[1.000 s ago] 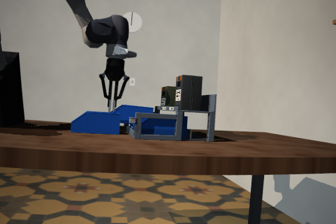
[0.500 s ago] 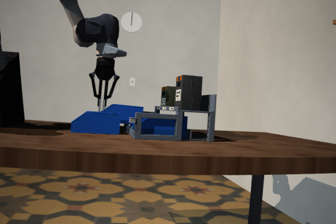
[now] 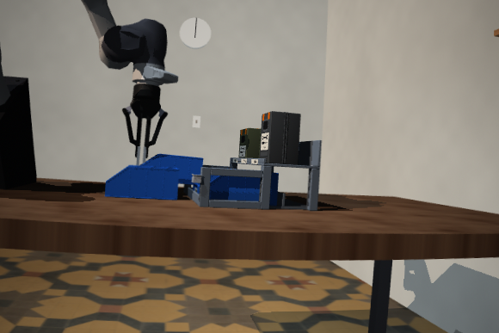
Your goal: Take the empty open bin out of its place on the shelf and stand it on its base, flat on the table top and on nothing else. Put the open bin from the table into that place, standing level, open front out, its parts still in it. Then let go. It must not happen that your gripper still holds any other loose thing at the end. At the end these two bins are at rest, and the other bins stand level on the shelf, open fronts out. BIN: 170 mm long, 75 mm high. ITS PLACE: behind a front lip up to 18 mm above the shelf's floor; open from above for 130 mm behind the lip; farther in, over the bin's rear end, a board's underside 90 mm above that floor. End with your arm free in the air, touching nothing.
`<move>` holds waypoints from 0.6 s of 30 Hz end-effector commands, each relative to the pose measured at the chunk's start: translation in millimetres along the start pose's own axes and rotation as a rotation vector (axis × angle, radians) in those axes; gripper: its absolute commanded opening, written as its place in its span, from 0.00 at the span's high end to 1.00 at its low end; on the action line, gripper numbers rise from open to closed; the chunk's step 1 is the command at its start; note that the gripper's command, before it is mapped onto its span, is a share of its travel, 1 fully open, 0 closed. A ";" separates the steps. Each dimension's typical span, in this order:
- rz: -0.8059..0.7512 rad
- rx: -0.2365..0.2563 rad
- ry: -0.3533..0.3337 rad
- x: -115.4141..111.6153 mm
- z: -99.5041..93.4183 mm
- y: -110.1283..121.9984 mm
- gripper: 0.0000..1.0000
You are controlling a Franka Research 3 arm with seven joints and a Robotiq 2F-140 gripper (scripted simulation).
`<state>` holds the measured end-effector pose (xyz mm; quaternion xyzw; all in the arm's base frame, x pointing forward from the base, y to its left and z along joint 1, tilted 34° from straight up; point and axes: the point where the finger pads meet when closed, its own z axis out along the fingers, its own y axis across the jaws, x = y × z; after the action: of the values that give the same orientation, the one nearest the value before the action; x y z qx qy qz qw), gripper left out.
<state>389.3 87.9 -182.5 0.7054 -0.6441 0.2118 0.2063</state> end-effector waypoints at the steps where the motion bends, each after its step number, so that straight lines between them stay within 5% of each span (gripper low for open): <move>1: 0.009 0.010 -0.006 -1.9 -1.6 0.6 1.00; 18: 0.009 0.010 -0.006 -1.9 -1.6 6.7 1.00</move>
<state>381.9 87.8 -182.3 0.7053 -0.6448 0.2129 0.2037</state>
